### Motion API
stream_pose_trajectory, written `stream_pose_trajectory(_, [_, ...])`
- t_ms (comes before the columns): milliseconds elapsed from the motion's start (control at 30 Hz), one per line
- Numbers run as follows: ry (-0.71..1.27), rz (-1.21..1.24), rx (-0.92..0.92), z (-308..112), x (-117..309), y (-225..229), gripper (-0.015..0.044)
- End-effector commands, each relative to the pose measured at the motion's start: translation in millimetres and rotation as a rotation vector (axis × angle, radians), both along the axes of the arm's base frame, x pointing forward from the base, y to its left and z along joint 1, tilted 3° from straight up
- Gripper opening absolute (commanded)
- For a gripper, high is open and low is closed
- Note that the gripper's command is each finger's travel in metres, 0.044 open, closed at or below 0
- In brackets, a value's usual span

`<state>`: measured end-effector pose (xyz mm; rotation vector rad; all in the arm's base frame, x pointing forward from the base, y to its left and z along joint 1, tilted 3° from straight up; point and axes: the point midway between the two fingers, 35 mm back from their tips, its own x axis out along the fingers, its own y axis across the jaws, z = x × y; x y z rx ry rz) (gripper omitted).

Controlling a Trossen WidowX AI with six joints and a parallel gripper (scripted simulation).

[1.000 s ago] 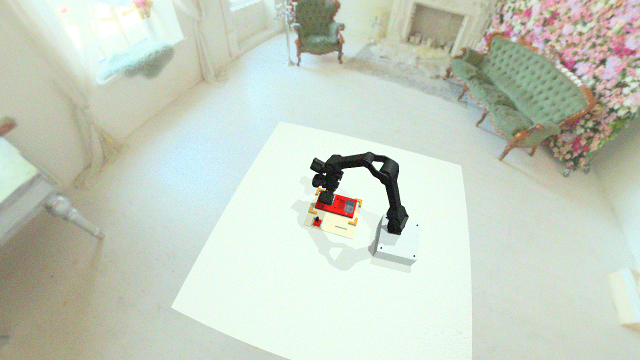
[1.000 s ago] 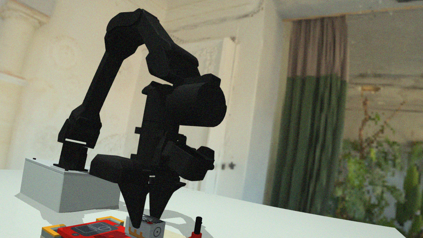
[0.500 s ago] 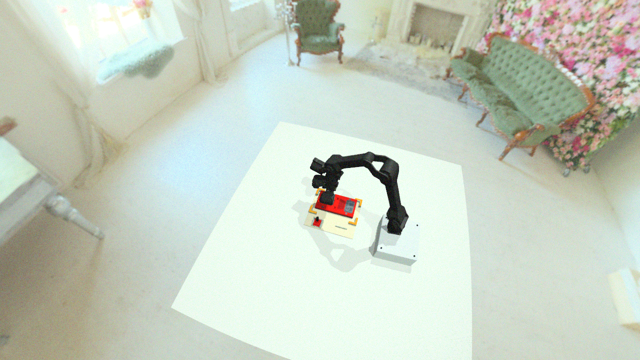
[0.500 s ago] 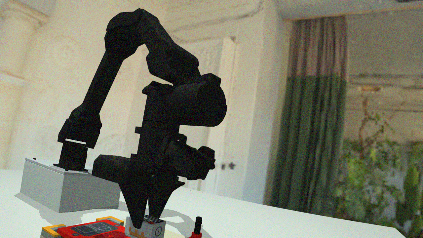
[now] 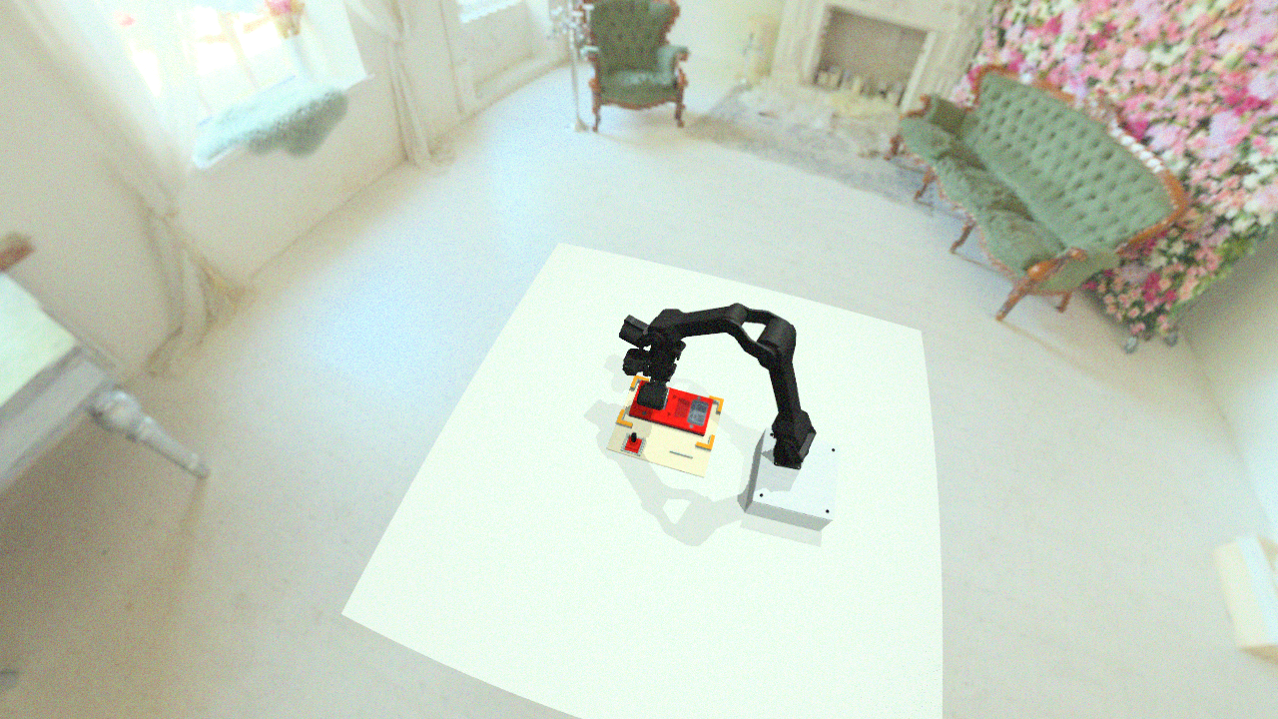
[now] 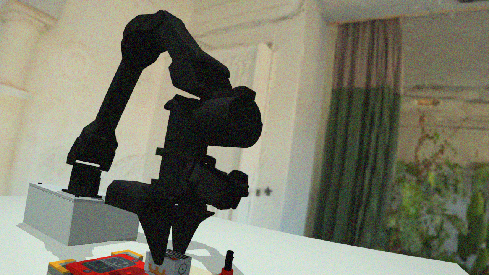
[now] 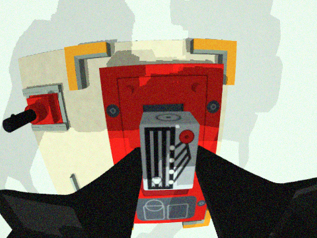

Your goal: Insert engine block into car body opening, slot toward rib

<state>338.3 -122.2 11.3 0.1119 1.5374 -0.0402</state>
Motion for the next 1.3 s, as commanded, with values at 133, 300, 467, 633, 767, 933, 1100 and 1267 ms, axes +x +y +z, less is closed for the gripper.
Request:
stream_pose_trajectory(133, [-0.001, -0.015, 0.000, -1.1, 0.3, 0.2, 0.0158])
stream_pose_trajectory(300, [-0.003, 0.042, -0.001, -1.9, 0.3, 0.2, 0.0158])
stream_pose_trajectory(467, [-0.003, 0.034, -0.001, -2.7, 0.4, 0.3, 0.0158])
stream_pose_trajectory(633, [-0.002, 0.015, -0.001, -3.5, 0.4, 0.4, 0.0158])
stream_pose_trajectory(767, [-0.002, 0.009, 0.000, -4.1, 0.4, 0.4, 0.0158])
stream_pose_trajectory(933, [-0.002, 0.013, 0.000, -4.8, 0.4, 0.5, 0.0158])
stream_pose_trajectory(1100, [-0.002, 0.017, -0.001, -5.6, 0.5, 0.5, 0.0158])
stream_pose_trajectory(1267, [-0.002, 0.021, -0.001, -6.4, 0.5, 0.6, 0.0158])
